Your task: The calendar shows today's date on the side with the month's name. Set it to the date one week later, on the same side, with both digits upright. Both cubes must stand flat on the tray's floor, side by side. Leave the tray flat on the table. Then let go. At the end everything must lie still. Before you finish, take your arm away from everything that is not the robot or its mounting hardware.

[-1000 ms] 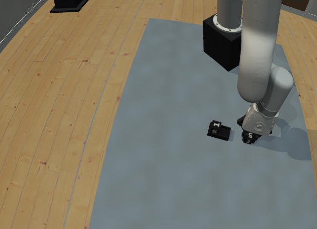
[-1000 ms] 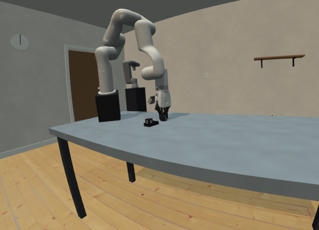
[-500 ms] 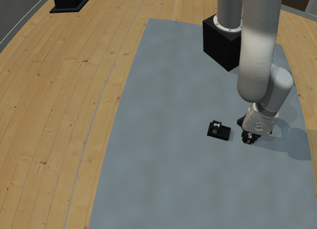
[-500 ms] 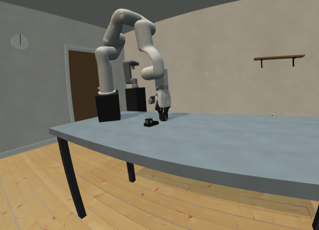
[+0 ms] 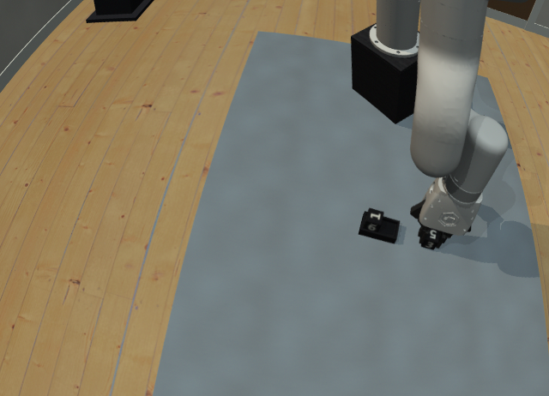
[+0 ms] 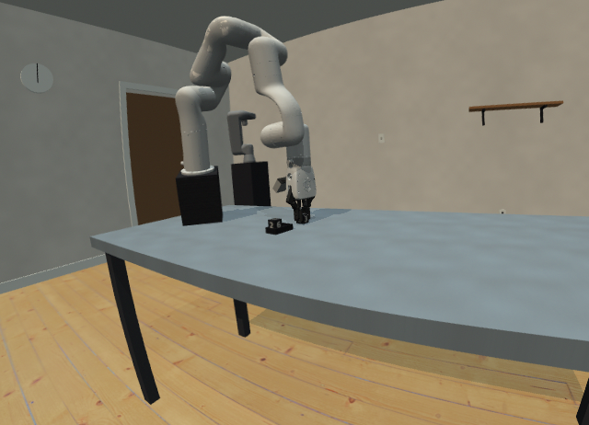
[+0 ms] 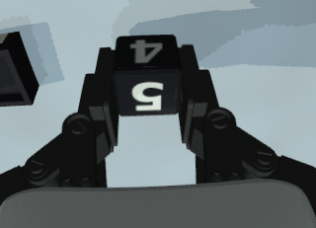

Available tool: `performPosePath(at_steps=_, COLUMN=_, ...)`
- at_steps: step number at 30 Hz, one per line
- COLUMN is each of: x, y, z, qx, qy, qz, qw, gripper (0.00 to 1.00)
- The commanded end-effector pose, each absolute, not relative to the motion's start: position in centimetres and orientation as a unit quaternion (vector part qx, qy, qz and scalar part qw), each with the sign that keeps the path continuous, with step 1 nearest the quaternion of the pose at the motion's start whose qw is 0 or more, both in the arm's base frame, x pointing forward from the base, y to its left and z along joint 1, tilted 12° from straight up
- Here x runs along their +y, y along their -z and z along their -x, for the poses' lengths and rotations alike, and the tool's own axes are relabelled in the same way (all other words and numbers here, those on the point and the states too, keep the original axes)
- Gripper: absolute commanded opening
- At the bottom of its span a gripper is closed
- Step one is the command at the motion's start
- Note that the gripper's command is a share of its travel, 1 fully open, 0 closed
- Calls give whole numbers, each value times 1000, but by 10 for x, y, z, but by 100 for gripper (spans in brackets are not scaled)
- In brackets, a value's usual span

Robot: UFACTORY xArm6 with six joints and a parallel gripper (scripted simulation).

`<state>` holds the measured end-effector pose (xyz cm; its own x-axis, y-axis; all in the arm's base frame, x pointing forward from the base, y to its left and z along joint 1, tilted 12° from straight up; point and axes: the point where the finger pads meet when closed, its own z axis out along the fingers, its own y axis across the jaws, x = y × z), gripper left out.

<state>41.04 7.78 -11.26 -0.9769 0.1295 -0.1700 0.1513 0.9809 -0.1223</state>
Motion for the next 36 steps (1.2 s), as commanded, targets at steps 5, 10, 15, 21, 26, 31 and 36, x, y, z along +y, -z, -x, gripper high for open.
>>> performPosePath(at_steps=5, x=78, y=113, z=-412, qx=992, qy=67, qz=-71, qw=82, gripper=27)
performPosePath(at_steps=10, x=78, y=115, z=-412, qx=992, qy=67, qz=-71, qw=82, gripper=27)
performPosePath(at_steps=15, x=78, y=115, z=-412, qx=992, qy=67, qz=-71, qw=82, gripper=27)
performPosePath(at_steps=21, x=78, y=115, z=-412, qx=992, qy=67, qz=-71, qw=82, gripper=27)
performPosePath(at_steps=26, x=78, y=115, z=-412, qx=992, qy=67, qz=-71, qw=82, gripper=27)
performPosePath(at_steps=31, x=78, y=115, z=-412, qx=992, qy=67, qz=-71, qw=82, gripper=27)
performPosePath(at_steps=36, x=78, y=115, z=-412, qx=992, qy=67, qz=-71, qw=82, gripper=27)
